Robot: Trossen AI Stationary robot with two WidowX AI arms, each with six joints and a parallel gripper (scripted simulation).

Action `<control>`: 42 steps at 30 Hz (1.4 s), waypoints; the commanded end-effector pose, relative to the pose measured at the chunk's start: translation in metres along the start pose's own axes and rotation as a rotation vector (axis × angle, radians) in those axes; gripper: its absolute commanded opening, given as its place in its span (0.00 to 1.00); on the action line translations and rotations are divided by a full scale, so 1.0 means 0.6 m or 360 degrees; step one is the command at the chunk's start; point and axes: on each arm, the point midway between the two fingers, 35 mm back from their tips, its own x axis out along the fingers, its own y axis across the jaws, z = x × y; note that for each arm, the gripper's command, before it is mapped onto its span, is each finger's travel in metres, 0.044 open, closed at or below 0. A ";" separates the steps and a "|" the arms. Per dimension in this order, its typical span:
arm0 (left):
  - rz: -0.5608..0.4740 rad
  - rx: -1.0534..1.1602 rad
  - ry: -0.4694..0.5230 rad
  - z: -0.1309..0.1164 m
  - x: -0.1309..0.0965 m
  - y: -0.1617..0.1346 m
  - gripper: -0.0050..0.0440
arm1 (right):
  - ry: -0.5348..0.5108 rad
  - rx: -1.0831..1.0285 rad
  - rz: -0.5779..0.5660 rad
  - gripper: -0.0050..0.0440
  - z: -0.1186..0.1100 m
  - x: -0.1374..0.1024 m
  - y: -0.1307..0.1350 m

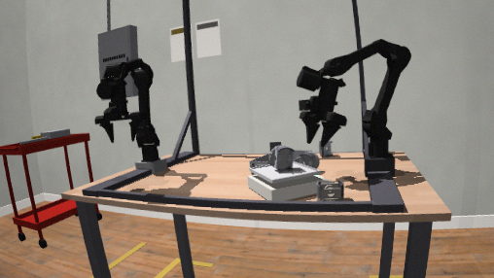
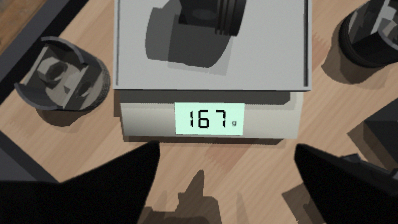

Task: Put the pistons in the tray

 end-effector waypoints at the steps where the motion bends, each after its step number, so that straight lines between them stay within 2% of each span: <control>1: -0.0009 -0.0005 -0.0036 0.011 -0.009 0.000 0.87 | -0.0051 0.0002 0.0004 0.92 0.008 -0.014 0.000; 11: -0.0010 -0.0005 -0.0034 0.011 -0.008 0.000 0.87 | -0.0051 0.0002 0.0004 0.92 0.008 -0.014 0.000; 17: -0.0002 0.0075 0.0203 0.062 -0.029 0.004 0.87 | -0.0051 0.0002 0.0004 0.92 0.008 -0.014 0.000; 19: -0.0002 0.0075 0.0203 0.062 -0.029 0.004 0.87 | -0.0051 0.0002 0.0004 0.92 0.008 -0.014 0.000; 28: -0.0041 0.0153 0.0548 0.133 -0.037 0.022 0.87 | -0.0051 0.0002 0.0004 0.92 0.008 -0.014 0.000; 34: -0.0041 0.0161 0.0545 0.168 -0.029 0.023 0.87 | -0.0051 0.0002 0.0004 0.92 0.008 -0.014 0.000; 36: -0.0041 0.0161 0.0545 0.168 -0.029 0.023 0.87 | -0.0051 0.0002 0.0004 0.92 0.008 -0.014 0.000; 42: -0.0037 0.0163 0.0544 0.214 -0.012 0.014 0.87 | -0.0051 0.0002 0.0004 0.92 0.008 -0.014 0.000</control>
